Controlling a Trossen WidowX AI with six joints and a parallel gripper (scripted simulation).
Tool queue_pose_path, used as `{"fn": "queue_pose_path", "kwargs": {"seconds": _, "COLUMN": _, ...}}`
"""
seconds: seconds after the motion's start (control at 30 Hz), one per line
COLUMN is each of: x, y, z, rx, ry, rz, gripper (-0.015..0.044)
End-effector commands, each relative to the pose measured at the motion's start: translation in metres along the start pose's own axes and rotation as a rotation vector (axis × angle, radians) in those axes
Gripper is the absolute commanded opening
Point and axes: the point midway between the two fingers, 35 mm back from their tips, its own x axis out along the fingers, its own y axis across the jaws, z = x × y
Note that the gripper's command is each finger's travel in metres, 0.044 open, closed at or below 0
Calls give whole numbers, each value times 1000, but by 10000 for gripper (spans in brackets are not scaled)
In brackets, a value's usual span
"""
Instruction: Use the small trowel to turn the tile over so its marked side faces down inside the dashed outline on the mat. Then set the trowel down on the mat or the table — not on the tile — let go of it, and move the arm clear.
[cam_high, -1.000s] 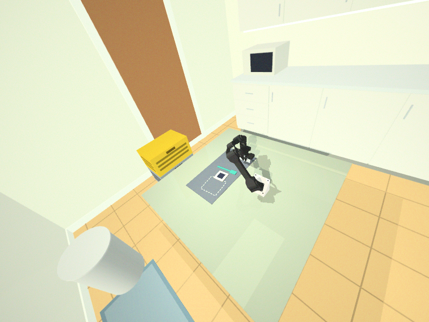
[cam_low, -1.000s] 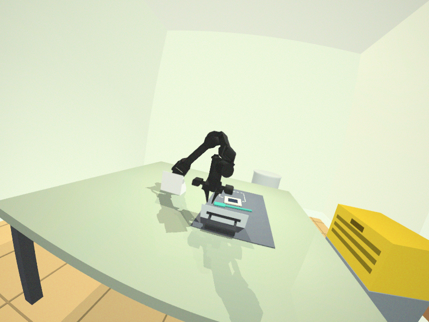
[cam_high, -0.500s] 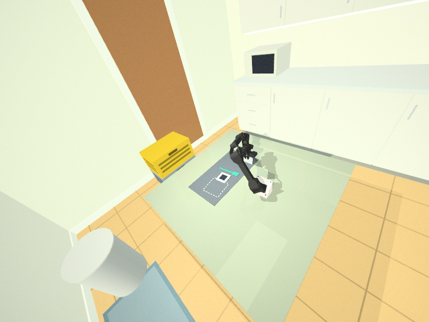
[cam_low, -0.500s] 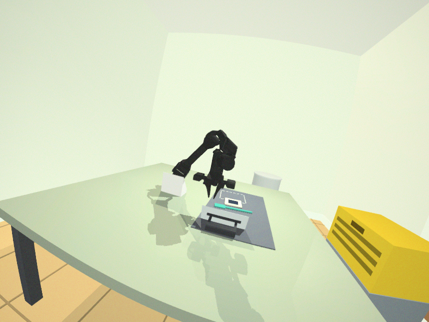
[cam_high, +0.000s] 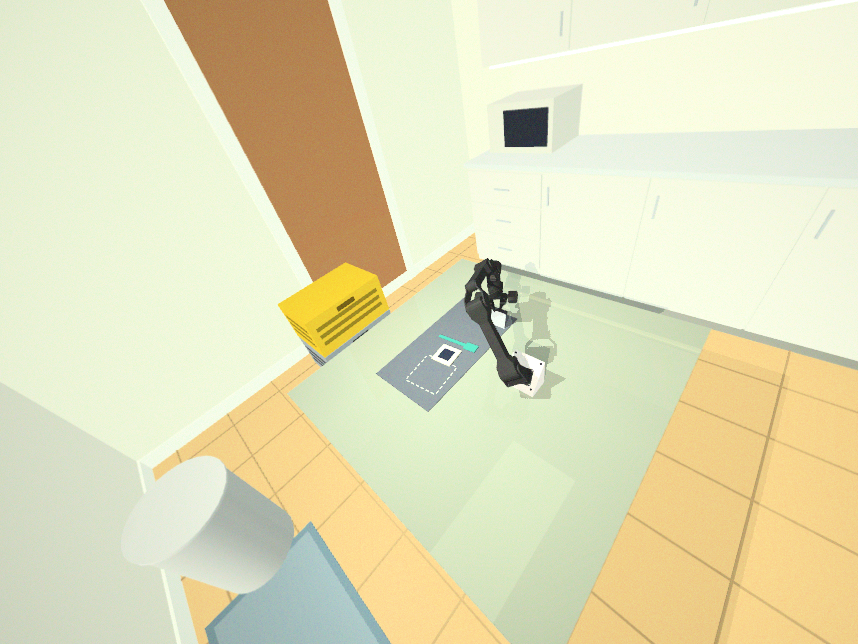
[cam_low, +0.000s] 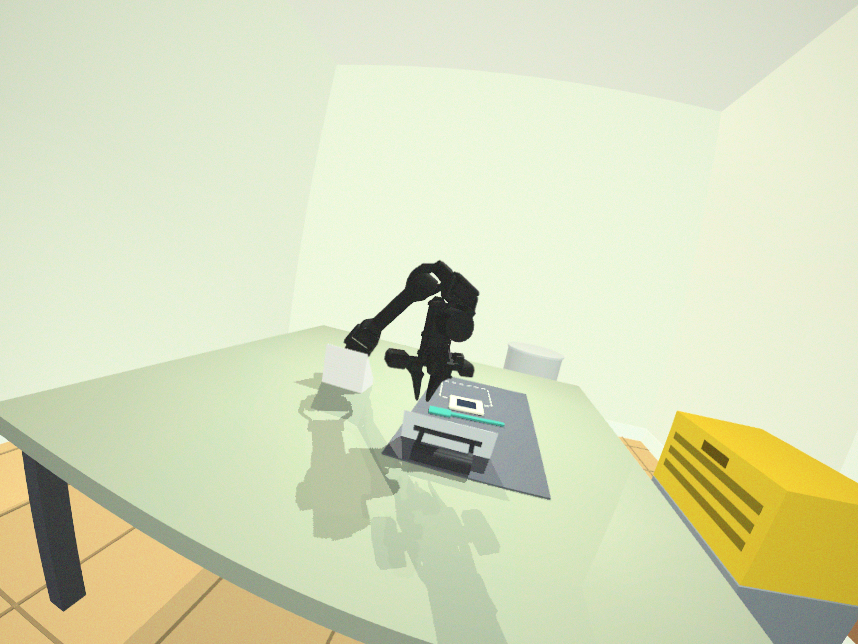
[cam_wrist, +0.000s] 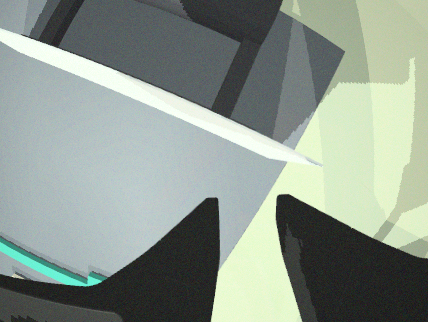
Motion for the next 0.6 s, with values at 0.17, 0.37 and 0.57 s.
{"fn": "queue_pose_path", "kwargs": {"seconds": 0.17, "x": 6, "y": -14, "z": 23, "rx": -298, "ry": 11, "rz": -24, "gripper": 100}}
{"fn": "queue_pose_path", "kwargs": {"seconds": 0.37, "x": 8, "y": -24, "z": 37, "rx": -506, "ry": 14, "rz": -38, "gripper": 100}}
{"fn": "queue_pose_path", "kwargs": {"seconds": 0.57, "x": 10, "y": -33, "z": 51, "rx": -713, "ry": 19, "rz": -51, "gripper": 100}}
